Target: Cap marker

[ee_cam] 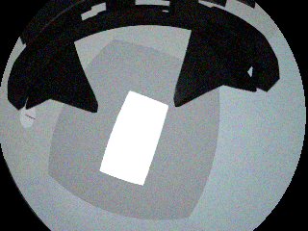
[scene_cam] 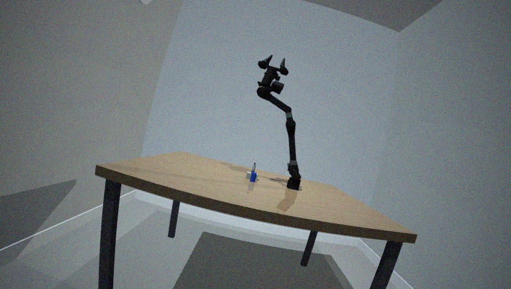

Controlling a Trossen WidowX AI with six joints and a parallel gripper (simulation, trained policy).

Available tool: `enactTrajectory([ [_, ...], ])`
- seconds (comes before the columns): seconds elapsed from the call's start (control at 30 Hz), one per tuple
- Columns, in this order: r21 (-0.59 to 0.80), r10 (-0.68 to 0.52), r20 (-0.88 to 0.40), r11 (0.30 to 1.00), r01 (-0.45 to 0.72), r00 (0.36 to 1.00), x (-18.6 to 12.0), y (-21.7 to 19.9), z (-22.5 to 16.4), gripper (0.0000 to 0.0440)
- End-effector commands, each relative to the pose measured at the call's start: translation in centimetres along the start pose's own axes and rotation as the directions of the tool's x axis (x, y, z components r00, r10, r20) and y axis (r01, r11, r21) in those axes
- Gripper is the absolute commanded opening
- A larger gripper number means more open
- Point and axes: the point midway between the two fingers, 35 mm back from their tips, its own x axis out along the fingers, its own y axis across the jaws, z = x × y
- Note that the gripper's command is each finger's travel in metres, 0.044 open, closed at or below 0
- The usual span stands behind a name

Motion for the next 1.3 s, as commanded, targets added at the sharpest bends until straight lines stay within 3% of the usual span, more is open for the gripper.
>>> enactTrajectory([
  [0.0, 0.001, -0.012, 0.000, 1.000, 0.012, 1.000, 0.1, -0.1, -0.1, 0.0375],
  [0.17, 0.003, -0.082, -0.012, 0.997, 0.082, 0.997, 0.7, -0.9, -0.5, 0.0249],
  [0.23, 0.005, -0.110, -0.018, 0.994, 0.110, 0.994, 0.9, -1.1, -0.7, 0.0229],
  [1.27, 0.078, -0.467, -0.089, 0.877, 0.474, 0.880, 3.0, -1.9, -4.1, 0.0300],
])
